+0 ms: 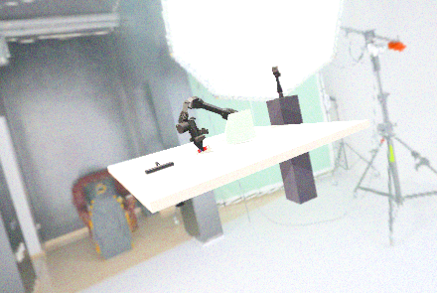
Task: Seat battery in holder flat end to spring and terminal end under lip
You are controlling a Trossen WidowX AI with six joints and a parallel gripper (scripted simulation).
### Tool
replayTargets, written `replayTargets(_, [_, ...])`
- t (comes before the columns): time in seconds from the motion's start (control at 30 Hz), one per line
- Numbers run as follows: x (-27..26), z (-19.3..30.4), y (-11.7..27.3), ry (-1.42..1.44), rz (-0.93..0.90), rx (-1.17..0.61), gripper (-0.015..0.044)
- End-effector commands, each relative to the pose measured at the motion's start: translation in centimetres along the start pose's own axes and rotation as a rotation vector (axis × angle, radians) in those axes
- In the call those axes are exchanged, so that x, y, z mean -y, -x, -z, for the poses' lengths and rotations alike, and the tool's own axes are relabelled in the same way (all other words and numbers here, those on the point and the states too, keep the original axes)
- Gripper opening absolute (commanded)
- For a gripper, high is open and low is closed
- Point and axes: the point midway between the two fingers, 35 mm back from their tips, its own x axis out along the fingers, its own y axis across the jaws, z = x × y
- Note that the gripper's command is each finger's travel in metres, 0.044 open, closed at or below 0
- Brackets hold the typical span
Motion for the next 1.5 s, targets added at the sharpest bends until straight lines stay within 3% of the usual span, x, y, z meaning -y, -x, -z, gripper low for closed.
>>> replayTargets(0.0, [-0.22, 0.21, -0.19, -0.01, -0.003, -0.023, 0.0082])
replayTargets(1.47, [-0.47, -0.44, -0.45, -0.008, 0.011, -0.211, 0.0082])
